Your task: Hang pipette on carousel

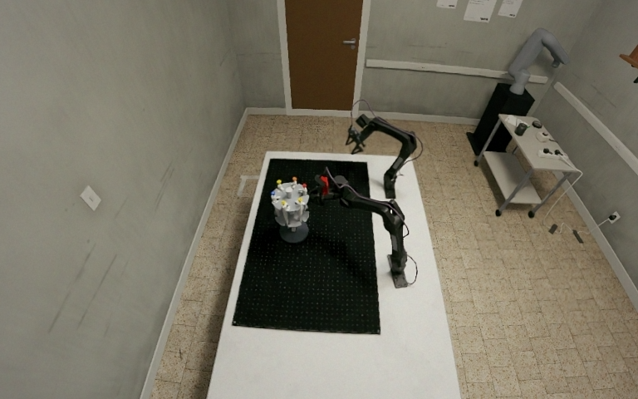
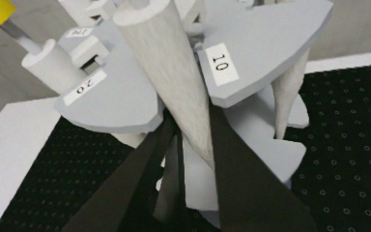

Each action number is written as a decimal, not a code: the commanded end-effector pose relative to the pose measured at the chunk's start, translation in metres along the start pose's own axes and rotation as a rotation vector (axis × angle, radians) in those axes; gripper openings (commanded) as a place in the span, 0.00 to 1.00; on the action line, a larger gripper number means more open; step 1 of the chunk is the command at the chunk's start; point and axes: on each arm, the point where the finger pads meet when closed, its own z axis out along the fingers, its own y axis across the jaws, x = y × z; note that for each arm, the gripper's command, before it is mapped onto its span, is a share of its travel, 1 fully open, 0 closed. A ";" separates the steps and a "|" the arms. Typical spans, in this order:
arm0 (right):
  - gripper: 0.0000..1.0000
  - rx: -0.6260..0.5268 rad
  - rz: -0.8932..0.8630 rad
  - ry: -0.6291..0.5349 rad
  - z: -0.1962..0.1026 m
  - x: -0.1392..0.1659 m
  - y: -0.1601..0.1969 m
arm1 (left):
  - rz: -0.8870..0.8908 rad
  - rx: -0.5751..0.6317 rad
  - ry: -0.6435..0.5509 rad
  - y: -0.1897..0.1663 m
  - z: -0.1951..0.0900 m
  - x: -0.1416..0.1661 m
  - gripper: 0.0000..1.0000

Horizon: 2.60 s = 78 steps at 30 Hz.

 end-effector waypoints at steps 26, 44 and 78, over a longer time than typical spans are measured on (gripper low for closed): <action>1.00 0.009 -0.012 -0.024 -0.004 -0.007 -0.004 | -0.093 -0.070 -0.077 0.021 -0.002 -0.048 0.12; 1.00 0.009 -0.012 -0.024 -0.004 -0.007 -0.004 | -0.093 -0.070 -0.077 0.021 -0.002 -0.048 0.12; 1.00 0.009 -0.012 -0.024 -0.004 -0.007 -0.004 | -0.102 -0.268 -0.066 0.024 -0.001 -0.046 0.12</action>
